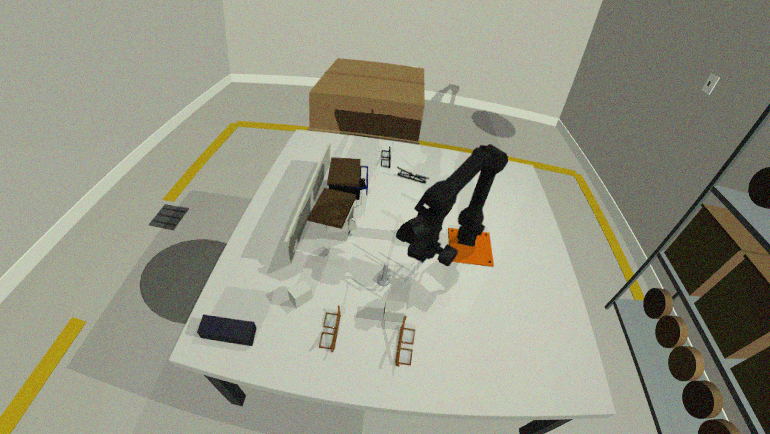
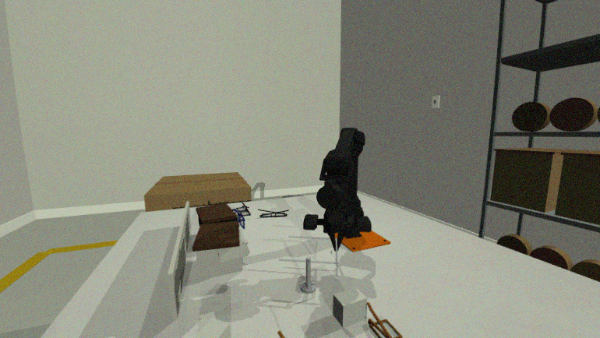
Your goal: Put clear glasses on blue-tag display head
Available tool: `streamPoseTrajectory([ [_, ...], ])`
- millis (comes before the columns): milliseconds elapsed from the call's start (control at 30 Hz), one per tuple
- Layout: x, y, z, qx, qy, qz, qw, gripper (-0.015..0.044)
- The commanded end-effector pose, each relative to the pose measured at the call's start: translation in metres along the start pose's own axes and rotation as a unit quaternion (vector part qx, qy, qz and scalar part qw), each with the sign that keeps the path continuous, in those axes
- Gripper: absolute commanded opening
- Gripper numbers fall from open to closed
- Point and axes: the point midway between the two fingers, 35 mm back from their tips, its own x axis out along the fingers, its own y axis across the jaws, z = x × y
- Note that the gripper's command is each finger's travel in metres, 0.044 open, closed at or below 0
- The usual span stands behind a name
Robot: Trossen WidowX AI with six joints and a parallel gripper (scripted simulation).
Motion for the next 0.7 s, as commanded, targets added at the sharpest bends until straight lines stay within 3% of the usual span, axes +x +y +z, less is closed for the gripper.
streamPoseTrajectory([
  [0,0.0,-0.001,0.001,0.003,0.0,-0.003,1.0,0.0],
  [400,-0.001,-0.001,0.008,0.003,0.0,-0.003,1.0,0.0],
  [667,-0.027,-0.001,0.012,0.003,0.0,-0.003,1.0,0.0],
])
